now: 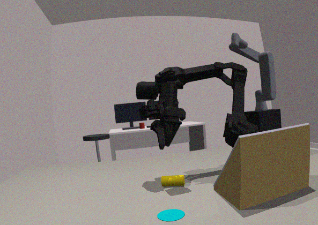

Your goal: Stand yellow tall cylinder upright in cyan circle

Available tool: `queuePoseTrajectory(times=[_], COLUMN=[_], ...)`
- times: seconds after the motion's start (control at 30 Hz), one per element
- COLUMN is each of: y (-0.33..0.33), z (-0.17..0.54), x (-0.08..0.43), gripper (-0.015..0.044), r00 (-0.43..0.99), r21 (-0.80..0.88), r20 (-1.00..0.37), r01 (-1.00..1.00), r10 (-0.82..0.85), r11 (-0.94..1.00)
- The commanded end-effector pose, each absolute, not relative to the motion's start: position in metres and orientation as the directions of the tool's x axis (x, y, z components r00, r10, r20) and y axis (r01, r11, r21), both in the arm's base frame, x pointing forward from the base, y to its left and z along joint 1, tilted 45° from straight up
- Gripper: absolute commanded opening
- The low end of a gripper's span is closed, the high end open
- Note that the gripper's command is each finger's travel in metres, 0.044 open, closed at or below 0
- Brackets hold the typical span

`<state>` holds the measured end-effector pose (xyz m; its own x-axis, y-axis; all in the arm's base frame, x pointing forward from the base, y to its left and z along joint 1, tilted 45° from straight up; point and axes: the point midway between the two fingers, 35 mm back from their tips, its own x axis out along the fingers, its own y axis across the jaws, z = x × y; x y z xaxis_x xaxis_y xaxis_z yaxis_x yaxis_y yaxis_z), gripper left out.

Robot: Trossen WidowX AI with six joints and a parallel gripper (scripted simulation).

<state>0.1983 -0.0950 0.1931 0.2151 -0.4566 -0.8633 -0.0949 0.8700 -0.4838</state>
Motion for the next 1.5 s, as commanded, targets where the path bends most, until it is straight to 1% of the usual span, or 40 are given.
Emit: queuePoseTrajectory(times=[0.0, 0.17, 0.33, 0.73, 0.93, 1.13, 1.3, 1.47], y=[-0.082, -0.072, -0.062, -0.063, -0.096, -0.136, -0.14, -0.14], z=[0.182, 0.178, 0.177, 0.176, 0.138, 0.103, 0.1, 0.1], x=[0.203, 0.208, 0.214, 0.215, 0.22, 0.214, 0.213, 0.213], gripper=[0.0309, 0.0309, 0.0309, 0.0309, 0.0309, 0.0309, 0.0309, 0.0178], r00=[0.068, 0.009, -0.014, -0.014, -0.012, -0.012, -0.012, -0.012], r21=[-0.538, -0.604, -0.658, -0.659, -0.649, -0.659, -0.661, -0.661], r20=[-0.833, -0.779, -0.713, -0.71, -0.719, -0.709, -0.707, -0.707], r01=[0.131, 0.26, 0.362, 0.365, 0.366, 0.367, 0.367, 0.367], r10=[-0.549, -0.627, -0.701, -0.704, -0.694, -0.705, -0.707, -0.707], r11=[0.833, 0.753, 0.661, 0.658, 0.666, 0.657, 0.654, 0.654])
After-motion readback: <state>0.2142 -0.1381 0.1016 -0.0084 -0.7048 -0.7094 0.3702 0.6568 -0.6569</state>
